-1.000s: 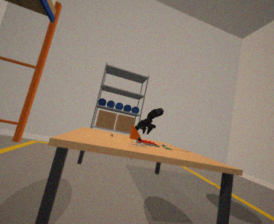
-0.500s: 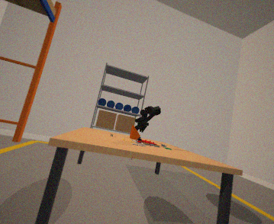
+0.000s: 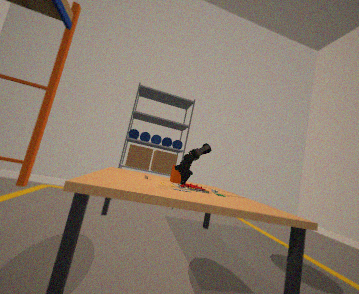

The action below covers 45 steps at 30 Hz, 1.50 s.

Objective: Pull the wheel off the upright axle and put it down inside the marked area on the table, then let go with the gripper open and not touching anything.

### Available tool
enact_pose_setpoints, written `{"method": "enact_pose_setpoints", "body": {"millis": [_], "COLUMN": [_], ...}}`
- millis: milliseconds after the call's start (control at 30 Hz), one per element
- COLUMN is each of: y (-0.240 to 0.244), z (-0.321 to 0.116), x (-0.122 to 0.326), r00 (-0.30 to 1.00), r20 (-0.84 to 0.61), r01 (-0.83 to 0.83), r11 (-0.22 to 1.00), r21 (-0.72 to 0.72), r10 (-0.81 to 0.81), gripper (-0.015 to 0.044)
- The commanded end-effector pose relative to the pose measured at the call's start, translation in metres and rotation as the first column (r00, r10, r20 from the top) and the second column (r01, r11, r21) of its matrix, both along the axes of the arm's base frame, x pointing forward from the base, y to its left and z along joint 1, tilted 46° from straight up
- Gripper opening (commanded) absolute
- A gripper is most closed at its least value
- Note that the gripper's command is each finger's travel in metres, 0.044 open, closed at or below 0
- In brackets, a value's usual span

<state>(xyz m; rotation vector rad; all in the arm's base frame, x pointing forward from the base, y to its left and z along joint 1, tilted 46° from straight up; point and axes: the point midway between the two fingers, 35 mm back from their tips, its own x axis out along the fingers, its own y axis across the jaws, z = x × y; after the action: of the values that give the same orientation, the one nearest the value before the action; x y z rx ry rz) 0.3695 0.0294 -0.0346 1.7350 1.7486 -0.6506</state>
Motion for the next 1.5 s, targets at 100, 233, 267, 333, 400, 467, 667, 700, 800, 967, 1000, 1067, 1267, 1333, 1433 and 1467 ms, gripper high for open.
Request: {"method": "enact_pose_setpoints", "body": {"millis": [100,233,267,333,400,467,667,700,800,967,1000,1067,1267,1333,1433,1467], "y": [0.0000,0.0000,0.0000,0.0000,-0.0002,-0.0004,-0.0019,-0.0021,-0.0028,-0.0041,-0.0043,-0.0048,-0.0063,-0.0067,-0.0075,-0.0077], "z": [0.0002,0.0002,0.0002,0.0002,0.0003,0.0006,0.0018,0.0021,0.0027,0.0038,0.0040,0.0045,0.0058,0.0062,0.0069,0.0071], "x": [-0.0001,-0.0001,-0.0001,-0.0001,0.0000,0.0000,0.0000,0.0000,0.0001,0.0001,0.0001,0.0001,0.0002,0.0002,0.0002,0.0002], "r00": [1.000,1.000,1.000,1.000,1.000,1.000,1.000,1.000,1.000,1.000,1.000,1.000,1.000,1.000,1.000,1.000], "r20": [0.000,0.000,0.000,0.000,0.000,0.000,0.000,0.000,0.000,0.000,0.000,0.000,0.000,0.000,0.000,0.000], "r01": [-0.001,-0.001,-0.001,-0.001,-0.001,-0.001,-0.001,-0.001,0.000,0.000,0.000,0.000,0.001,0.001,0.001,0.001], "r11": [1.000,1.000,1.000,1.000,1.000,1.000,1.000,1.000,1.000,1.000,1.000,1.000,1.000,1.000,1.000,1.000], "r21": [0.000,0.000,0.000,0.000,0.000,0.000,0.000,0.000,0.000,0.000,0.000,0.000,0.000,0.000,0.000,0.000], "r10": [0.001,0.001,0.001,0.001,0.001,0.001,0.001,0.001,0.000,0.000,0.000,0.000,-0.001,-0.001,-0.001,-0.001], "gripper": [0.0188,0.0162,0.0155,0.0142,0.0089,0.0037,0.0000,0.0000,0.0000,0.0000,0.0000,0.0000,0.0000,0.0000,0.0000,0.0000]}}
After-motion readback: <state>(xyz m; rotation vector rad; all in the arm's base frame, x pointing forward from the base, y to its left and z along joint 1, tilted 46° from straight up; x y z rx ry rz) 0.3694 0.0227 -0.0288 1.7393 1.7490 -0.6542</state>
